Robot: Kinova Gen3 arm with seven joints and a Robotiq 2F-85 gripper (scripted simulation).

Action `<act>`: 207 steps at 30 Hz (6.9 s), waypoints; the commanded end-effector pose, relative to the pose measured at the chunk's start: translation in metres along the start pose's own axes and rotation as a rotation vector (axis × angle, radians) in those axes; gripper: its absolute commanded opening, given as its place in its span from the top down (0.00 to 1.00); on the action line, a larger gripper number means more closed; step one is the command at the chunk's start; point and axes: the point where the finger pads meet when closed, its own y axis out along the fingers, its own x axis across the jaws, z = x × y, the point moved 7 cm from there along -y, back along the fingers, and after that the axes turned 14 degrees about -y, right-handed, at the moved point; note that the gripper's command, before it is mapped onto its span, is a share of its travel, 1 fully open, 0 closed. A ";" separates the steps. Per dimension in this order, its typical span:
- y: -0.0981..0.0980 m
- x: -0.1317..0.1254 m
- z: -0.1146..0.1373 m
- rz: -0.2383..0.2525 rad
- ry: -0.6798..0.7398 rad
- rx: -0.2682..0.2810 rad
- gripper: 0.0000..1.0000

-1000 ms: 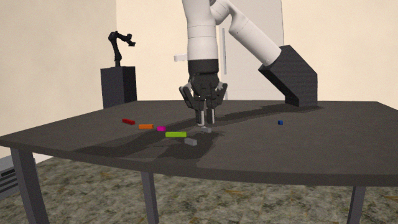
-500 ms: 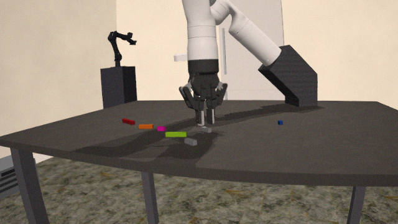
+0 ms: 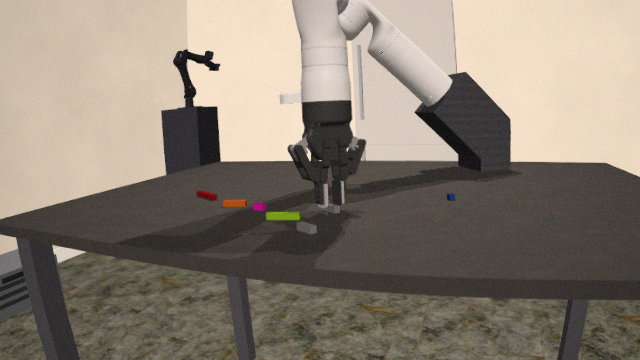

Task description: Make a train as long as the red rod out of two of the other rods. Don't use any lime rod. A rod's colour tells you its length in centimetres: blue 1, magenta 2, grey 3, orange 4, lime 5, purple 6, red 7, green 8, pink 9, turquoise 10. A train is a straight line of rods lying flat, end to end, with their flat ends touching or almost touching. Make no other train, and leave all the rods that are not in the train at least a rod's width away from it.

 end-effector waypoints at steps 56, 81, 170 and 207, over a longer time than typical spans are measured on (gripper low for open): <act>0.008 0.001 0.000 -0.003 -0.001 0.003 0.95; 0.008 0.001 0.000 -0.003 -0.001 0.003 0.95; -0.092 -0.049 -0.125 -0.003 -0.810 0.002 0.95; -0.052 -0.050 -0.129 -0.004 -0.833 0.001 0.95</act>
